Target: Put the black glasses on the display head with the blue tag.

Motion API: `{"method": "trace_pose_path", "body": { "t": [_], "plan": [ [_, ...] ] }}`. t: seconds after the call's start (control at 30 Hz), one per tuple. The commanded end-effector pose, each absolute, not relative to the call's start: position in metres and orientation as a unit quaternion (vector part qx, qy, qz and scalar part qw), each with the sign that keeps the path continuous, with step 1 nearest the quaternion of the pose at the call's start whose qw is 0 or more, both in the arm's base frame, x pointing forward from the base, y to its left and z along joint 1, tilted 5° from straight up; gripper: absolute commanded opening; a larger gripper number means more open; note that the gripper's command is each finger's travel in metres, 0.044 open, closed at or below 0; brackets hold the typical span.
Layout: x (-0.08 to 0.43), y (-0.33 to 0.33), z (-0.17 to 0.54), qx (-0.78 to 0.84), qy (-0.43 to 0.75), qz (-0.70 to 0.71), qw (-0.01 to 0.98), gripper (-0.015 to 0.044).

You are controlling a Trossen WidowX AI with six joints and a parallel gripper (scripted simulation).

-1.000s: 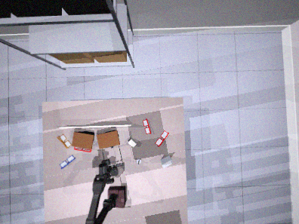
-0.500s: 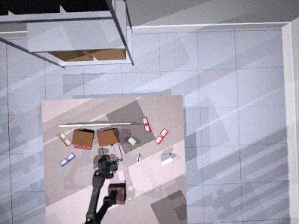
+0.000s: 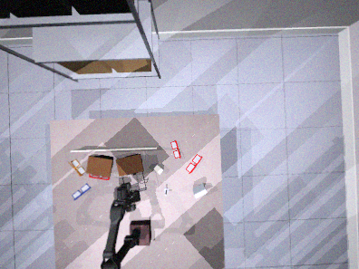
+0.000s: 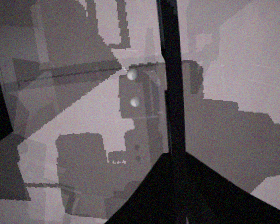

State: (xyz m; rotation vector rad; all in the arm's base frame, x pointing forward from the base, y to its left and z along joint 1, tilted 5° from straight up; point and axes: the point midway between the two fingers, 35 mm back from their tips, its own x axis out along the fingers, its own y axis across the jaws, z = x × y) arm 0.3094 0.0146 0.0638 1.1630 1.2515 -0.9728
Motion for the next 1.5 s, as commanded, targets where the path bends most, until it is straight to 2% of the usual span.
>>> {"method": "trace_pose_path", "body": {
  "t": [0.0,1.47],
  "plan": [
    [0.316,0.015,0.066,0.493,0.526,-0.413,0.556,0.0],
    [0.378,0.026,0.073,0.494,0.525,-0.412,0.557,0.0]
  ]
}}
